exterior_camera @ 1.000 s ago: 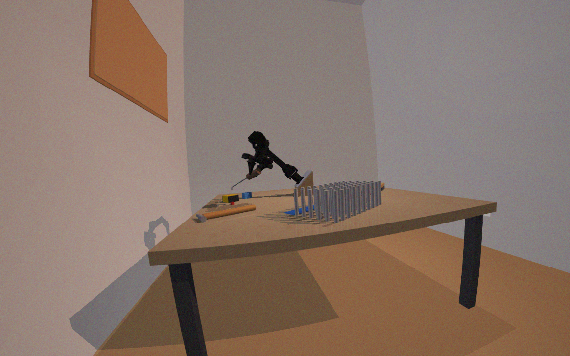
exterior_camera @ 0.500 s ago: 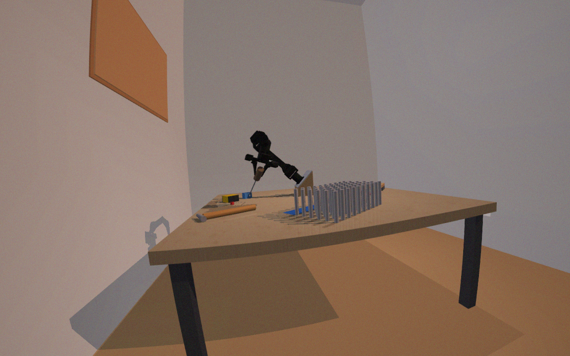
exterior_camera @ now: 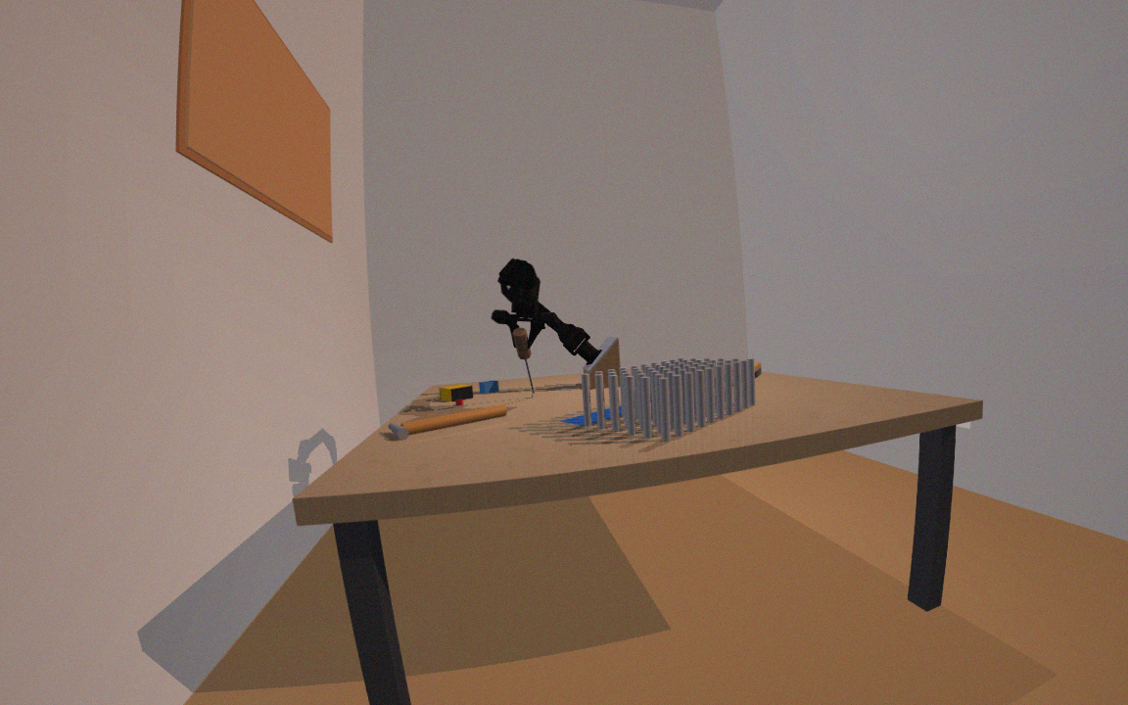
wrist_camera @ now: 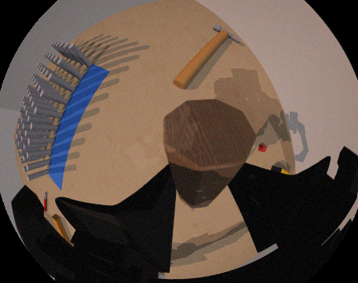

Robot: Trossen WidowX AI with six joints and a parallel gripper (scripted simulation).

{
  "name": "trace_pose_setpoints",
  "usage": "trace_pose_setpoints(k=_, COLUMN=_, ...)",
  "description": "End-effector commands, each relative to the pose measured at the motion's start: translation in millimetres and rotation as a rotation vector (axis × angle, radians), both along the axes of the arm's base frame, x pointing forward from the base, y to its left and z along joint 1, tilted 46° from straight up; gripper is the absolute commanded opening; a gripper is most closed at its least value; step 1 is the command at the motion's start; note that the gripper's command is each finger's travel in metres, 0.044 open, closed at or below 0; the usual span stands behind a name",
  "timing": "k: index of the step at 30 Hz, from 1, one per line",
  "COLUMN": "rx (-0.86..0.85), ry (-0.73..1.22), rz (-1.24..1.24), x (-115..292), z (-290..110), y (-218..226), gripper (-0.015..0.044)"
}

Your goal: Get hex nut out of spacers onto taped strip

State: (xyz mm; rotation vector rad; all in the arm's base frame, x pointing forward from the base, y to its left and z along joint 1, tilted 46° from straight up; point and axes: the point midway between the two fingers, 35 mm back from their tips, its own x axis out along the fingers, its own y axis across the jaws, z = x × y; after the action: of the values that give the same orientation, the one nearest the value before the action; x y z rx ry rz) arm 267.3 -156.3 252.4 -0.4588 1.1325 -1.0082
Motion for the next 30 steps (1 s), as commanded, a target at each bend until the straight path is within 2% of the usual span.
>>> trace_pose_setpoints(k=1, rx=0.045, ry=-0.145, rz=-0.056, x=2, z=-5, y=7, gripper=0.0)
trace_pose_setpoints(k=30, rx=0.377, ry=-0.951, rz=-0.544, x=14, z=-41, y=47, gripper=0.0)
